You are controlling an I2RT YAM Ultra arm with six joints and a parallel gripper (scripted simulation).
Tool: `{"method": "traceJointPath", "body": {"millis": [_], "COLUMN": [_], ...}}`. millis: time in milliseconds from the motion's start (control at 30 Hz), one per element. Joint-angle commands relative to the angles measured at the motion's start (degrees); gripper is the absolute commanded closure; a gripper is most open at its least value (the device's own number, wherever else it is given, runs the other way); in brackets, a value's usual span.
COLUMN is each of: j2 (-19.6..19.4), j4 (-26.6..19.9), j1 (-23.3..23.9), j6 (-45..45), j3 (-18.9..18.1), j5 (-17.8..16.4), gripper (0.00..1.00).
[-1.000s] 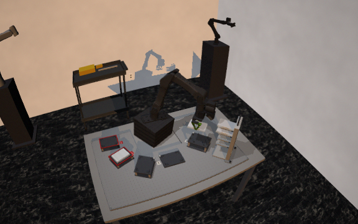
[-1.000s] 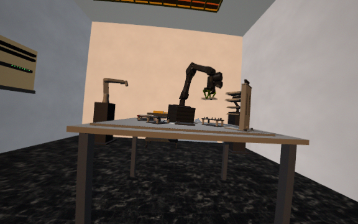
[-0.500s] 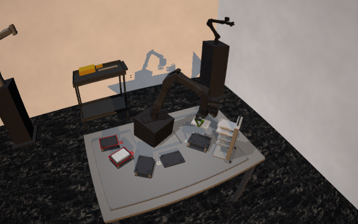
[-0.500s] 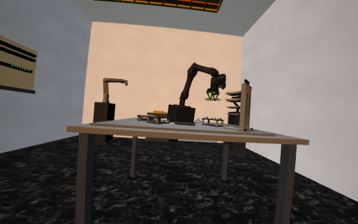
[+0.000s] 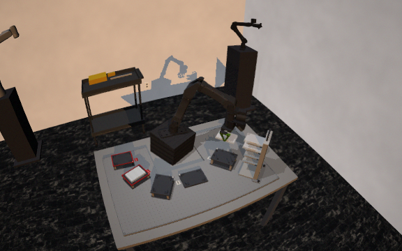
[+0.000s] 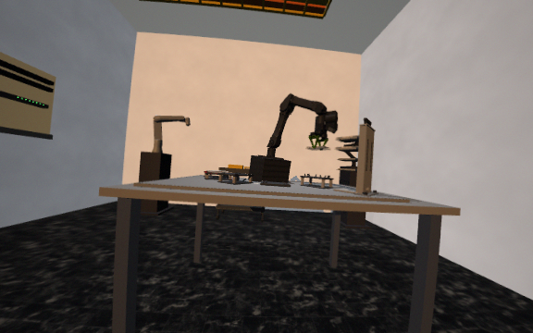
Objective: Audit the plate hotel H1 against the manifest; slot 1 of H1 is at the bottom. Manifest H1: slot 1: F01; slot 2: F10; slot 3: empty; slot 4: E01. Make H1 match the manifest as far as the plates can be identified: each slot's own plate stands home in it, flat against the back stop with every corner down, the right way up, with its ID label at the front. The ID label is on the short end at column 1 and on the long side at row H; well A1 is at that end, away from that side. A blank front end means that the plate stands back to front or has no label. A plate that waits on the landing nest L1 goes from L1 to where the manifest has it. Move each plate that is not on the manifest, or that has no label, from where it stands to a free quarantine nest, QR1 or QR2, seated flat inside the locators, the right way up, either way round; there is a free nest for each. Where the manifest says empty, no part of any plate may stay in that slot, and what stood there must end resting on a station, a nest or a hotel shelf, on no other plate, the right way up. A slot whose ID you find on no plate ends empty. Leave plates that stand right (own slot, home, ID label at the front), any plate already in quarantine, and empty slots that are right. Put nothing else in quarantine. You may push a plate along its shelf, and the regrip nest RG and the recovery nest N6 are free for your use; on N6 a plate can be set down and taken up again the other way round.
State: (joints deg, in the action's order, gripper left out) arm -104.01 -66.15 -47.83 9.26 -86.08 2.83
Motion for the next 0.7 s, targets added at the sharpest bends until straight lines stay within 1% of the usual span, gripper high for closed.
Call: {"method": "traceJointPath", "body": {"millis": [0,333,400,667], "j2": [0.2,-2.0,-2.0,-3.9], "j4": [2.2,7.3,7.3,11.8], "j1": [0.0,0.3,0.3,0.4], "j6": [0.1,-0.1,-0.1,-0.3], "j3": [0.6,3.5,3.5,6.2], "j5": [0.0,0.0,0.0,0.0], "gripper": [0.14,0.14,0.14,0.14]}}
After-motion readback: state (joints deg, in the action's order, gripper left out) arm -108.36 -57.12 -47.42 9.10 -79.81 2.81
